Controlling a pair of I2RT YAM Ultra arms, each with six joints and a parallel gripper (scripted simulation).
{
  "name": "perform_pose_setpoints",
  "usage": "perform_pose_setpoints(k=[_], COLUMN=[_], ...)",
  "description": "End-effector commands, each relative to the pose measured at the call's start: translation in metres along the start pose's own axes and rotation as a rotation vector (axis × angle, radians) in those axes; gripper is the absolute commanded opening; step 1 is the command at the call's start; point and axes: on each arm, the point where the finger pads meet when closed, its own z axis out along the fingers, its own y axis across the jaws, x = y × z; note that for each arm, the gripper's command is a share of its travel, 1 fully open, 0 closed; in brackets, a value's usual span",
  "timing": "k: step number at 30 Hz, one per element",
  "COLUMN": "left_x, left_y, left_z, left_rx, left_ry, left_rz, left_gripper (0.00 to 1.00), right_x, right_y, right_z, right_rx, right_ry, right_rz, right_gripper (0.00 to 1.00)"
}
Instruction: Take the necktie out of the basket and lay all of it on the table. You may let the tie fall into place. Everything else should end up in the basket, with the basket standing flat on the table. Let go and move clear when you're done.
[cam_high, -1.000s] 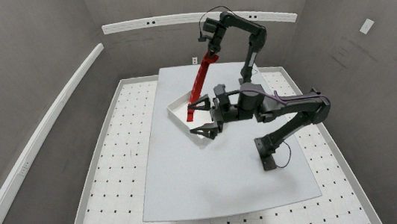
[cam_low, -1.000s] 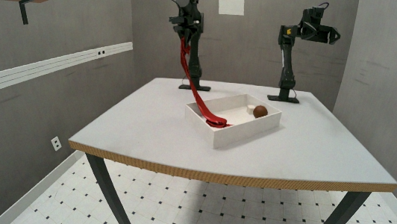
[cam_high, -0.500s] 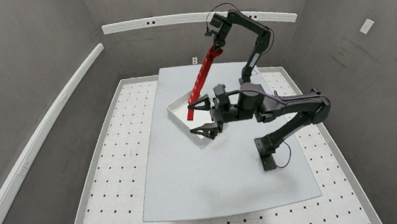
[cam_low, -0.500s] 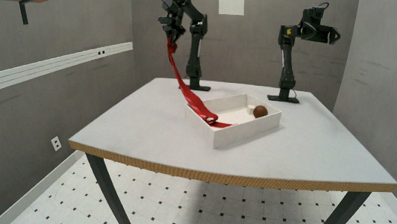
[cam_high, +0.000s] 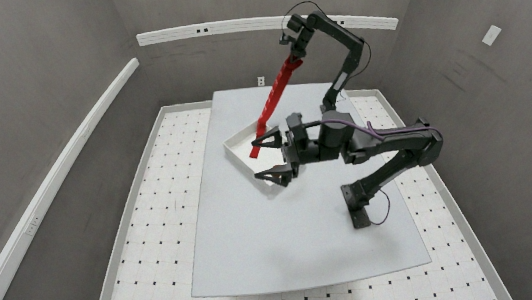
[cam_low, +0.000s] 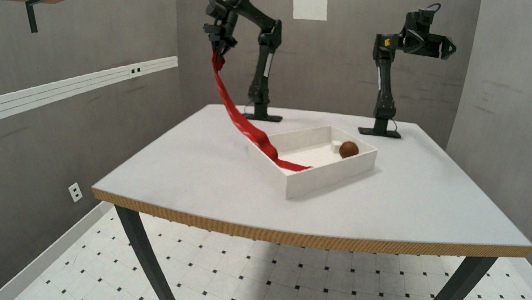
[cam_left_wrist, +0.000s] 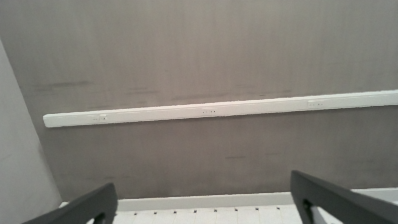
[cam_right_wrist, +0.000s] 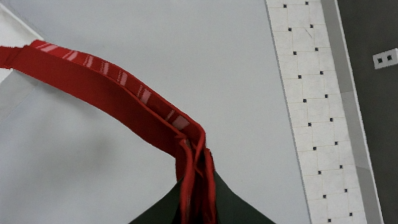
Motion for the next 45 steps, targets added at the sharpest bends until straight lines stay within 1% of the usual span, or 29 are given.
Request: perform_pose_setpoints(k=[1, 6, 13, 18, 23, 25, 32, 40, 42, 45], left_x=[0.0, 0.0, 0.0, 0.0, 0.0, 0.0, 0.0, 0.0, 0.0, 0.0], left_y=[0.0, 0.0, 0.0, 0.0, 0.0, 0.0, 0.0, 0.0, 0.0, 0.0], left_z=[0.0, 0.0, 0.0, 0.0, 0.0, 0.0, 0.0, 0.0, 0.0, 0.0], left_rx=[0.0, 0.0, 0.0, 0.0, 0.0, 0.0, 0.0, 0.0, 0.0, 0.0], left_ry=[0.0, 0.0, 0.0, 0.0, 0.0, 0.0, 0.0, 0.0, 0.0, 0.0], left_rz=[0.0, 0.0, 0.0, 0.0, 0.0, 0.0, 0.0, 0.0, 0.0, 0.0], left_gripper=[1.0, 1.0, 1.0, 1.0, 1.0, 1.0, 1.0, 1.0, 1.0, 1.0], right_x=[0.01, 0.016, 0.019, 0.021, 0.025, 0.025, 0.038, 0.058, 0.058, 0.066], right_y=[-0.01, -0.023, -0.031, -0.032, -0.03, -0.03, -0.025, -0.016, -0.016, -0.012], right_z=[-0.006, -0.006, -0.006, -0.005, 0.006, 0.006, 0.038, 0.089, 0.089, 0.109], right_rx=[-0.145, -0.14, -0.139, -0.138, -0.139, -0.139, -0.177, -0.178, -0.178, -0.178], right_ry=[0.297, 0.301, 0.306, 0.307, 0.31, 0.31, 0.366, 0.367, 0.367, 0.367], right_rz=[-0.065, -0.068, -0.074, -0.077, -0.08, -0.08, -0.079, -0.079, -0.079, -0.079], right_gripper=[0.04, 0.04, 0.04, 0.04, 0.04, 0.04, 0.04, 0.04, 0.04, 0.04])
